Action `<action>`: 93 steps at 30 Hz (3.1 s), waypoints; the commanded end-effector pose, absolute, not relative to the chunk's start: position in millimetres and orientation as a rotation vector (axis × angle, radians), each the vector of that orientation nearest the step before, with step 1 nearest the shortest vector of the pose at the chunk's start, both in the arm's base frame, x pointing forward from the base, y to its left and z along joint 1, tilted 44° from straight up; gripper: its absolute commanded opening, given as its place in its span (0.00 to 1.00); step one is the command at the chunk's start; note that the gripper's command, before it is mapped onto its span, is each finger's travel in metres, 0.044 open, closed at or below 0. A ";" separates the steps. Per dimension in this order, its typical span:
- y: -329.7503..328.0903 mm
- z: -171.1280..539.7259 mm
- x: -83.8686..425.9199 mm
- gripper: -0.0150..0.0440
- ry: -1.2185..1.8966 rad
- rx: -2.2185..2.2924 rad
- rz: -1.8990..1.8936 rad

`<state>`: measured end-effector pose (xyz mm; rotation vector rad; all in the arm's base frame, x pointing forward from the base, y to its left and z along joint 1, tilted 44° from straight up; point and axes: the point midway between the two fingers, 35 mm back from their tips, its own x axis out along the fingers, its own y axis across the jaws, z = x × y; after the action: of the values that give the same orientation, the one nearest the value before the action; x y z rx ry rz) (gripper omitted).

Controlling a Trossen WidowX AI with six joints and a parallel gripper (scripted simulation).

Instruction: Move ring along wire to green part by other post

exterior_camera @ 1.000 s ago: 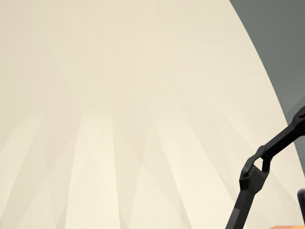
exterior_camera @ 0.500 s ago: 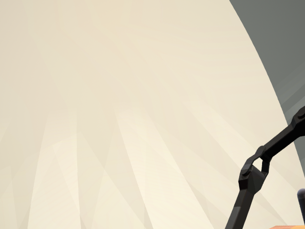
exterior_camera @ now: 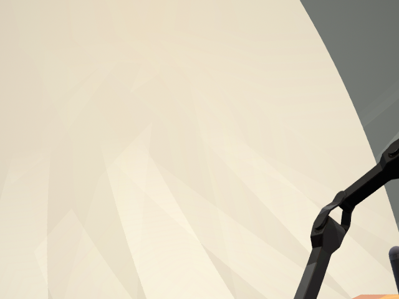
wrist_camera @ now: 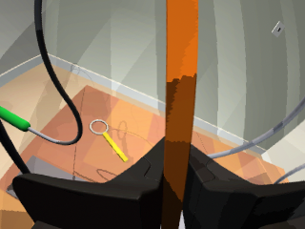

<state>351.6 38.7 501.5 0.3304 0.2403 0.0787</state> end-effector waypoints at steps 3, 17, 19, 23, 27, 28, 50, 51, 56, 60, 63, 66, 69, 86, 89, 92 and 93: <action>41.8 504.1 350.2 0.00 0.226 0.412 0.103; 48.2 507.4 350.6 0.00 0.203 0.584 0.150; 49.1 507.9 350.7 0.00 0.199 0.608 0.157; 50.8 509.1 350.7 0.00 0.192 0.657 0.170; 52.4 510.4 350.8 0.00 0.184 0.706 0.182; 52.8 510.7 350.8 0.00 0.183 0.718 0.185; 60.3 519.1 350.7 0.00 0.141 0.986 0.247; 60.6 519.6 350.7 0.00 0.139 0.998 0.249; 61.9 521.8 350.7 0.00 0.129 1.059 0.262; 62.9 523.6 350.6 0.00 0.121 1.108 0.273; 63.6 525.0 350.5 0.00 0.115 1.144 0.280; 64.2 526.5 350.4 0.00 0.109 1.180 0.288; 64.7 527.9 350.4 0.00 0.102 1.217 0.296; 66.8 536.5 349.8 0.00 0.067 1.423 0.338; 67.0 538.1 349.7 0.00 0.060 1.460 0.345; 67.1 539.6 349.5 0.00 0.053 1.496 0.352; 67.2 540.2 349.5 0.00 0.051 1.508 0.355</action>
<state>349.9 67.7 538.1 1.4647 0.0626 0.3479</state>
